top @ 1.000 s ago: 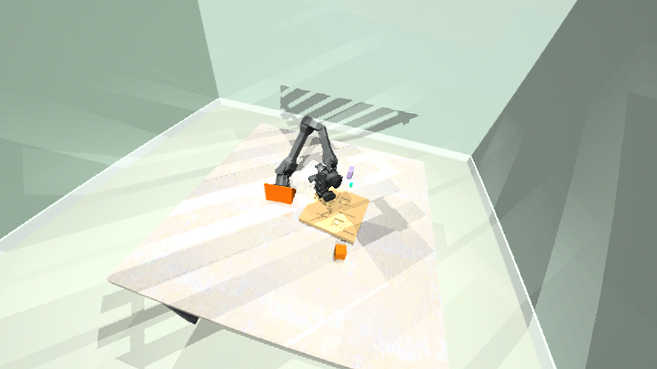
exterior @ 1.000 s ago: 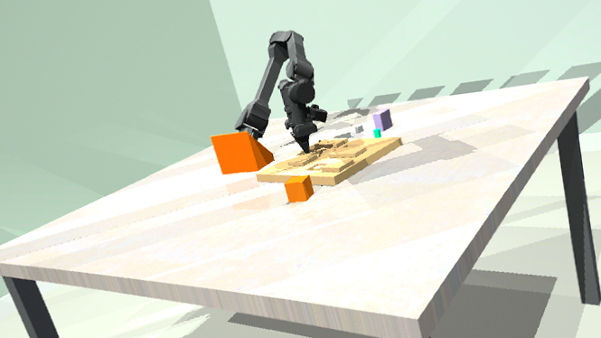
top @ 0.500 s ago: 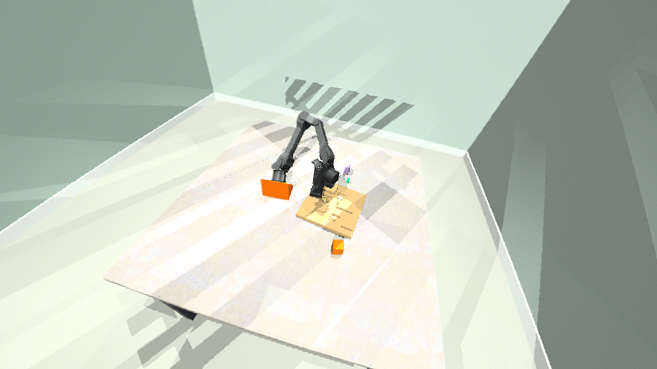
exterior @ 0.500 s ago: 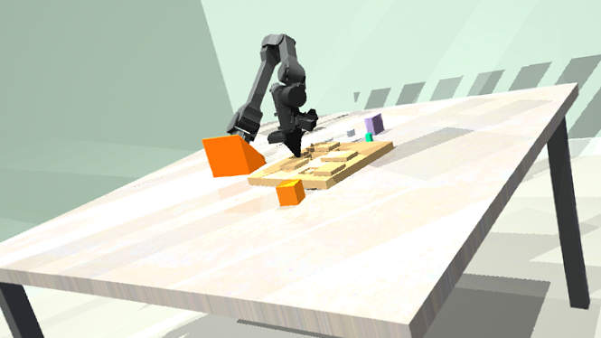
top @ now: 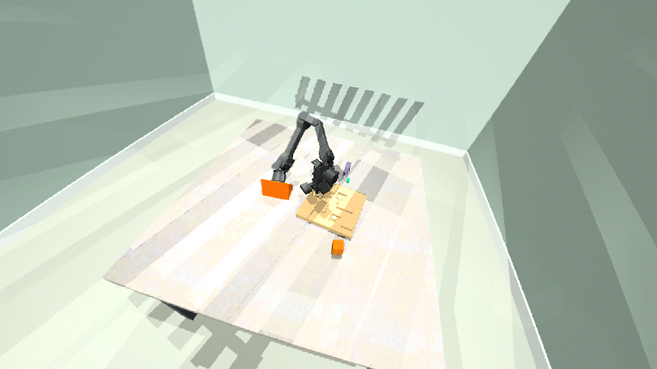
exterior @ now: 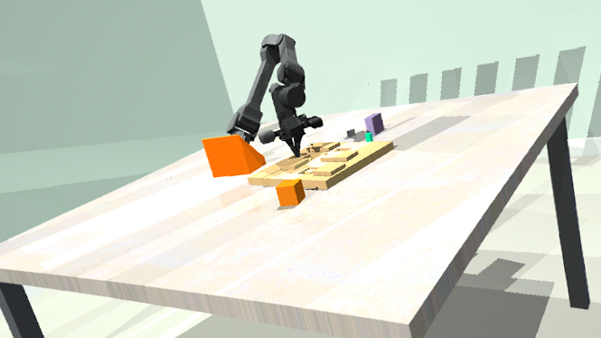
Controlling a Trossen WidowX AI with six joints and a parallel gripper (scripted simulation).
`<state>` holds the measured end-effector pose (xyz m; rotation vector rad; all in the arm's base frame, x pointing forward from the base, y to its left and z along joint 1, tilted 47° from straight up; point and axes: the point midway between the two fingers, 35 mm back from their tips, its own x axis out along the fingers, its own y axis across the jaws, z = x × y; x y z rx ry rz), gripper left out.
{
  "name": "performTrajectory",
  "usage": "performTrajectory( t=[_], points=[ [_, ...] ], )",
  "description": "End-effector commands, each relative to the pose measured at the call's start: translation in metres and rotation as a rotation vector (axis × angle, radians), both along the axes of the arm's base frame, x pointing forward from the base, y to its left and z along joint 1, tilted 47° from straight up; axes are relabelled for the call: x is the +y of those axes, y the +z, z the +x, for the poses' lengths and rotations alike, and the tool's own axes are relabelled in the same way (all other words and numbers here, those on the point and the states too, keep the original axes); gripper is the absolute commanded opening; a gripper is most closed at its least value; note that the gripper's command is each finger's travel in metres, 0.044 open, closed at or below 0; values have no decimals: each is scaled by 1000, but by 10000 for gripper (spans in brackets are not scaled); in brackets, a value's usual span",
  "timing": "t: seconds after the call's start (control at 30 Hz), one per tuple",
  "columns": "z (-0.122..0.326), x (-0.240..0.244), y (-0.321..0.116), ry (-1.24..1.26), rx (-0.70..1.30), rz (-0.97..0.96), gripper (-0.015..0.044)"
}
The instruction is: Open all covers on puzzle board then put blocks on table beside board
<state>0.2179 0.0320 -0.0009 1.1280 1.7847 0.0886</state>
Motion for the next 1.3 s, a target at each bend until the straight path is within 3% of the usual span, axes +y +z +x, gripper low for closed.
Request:
performTrajectory(
  t=[0.0, 1.27],
  points=[
    [-3, 0, -2, -15, 26, -5, 0],
    [5, -6, 13, -15, 26, -5, 0]
  ],
)
